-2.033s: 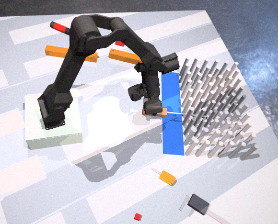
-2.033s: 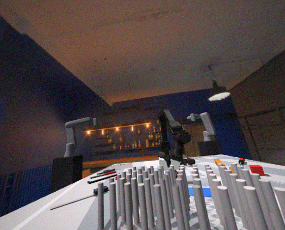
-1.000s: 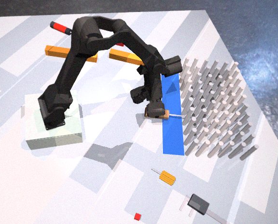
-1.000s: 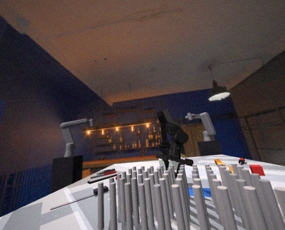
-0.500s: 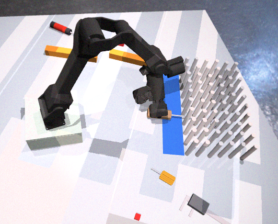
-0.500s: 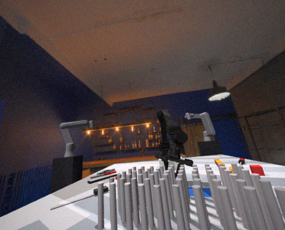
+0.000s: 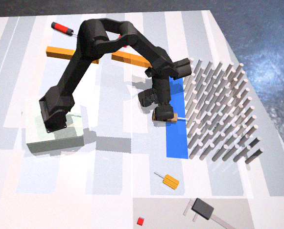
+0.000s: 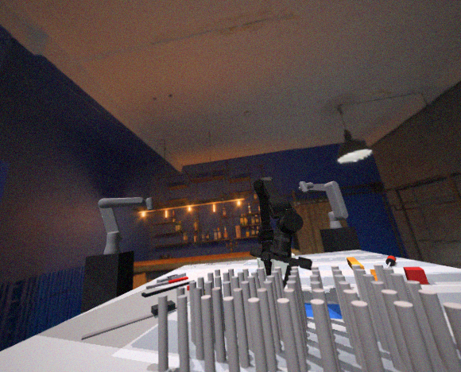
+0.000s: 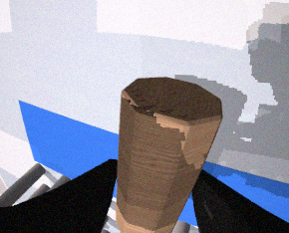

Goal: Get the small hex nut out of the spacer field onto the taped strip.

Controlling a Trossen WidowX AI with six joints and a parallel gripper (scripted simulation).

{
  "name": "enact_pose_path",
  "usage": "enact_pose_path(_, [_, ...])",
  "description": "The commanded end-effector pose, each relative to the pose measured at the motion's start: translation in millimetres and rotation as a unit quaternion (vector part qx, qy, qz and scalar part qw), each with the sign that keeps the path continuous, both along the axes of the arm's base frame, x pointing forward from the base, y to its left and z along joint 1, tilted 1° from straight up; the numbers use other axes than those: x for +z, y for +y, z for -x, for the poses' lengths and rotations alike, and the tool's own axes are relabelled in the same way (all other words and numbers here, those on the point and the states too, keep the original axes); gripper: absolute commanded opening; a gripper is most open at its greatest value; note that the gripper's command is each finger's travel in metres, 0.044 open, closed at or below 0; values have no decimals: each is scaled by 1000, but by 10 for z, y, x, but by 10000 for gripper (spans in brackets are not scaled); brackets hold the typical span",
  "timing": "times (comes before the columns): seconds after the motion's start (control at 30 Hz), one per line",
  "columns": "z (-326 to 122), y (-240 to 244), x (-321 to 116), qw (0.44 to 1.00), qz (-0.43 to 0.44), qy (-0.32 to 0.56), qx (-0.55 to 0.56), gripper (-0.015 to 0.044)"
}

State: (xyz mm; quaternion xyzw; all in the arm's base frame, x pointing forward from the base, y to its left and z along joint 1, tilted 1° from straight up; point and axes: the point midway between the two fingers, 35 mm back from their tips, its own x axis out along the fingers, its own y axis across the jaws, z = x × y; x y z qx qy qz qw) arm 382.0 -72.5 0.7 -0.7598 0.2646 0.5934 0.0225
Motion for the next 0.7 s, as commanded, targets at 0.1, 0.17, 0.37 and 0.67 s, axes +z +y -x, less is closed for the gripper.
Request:
enact_pose_path(0.1, [-36,-4,-1,1000,0,-4,1,0])
enact_pose_path(0.17, [-36,-4,-21,1000,0,-4,1,0])
enact_pose_path(0.37, [-37,-5,-88,1000,0,-4,1,0])
enact_pose_path(0.67, [-34,-7,-182,1000,0,-4,1,0])
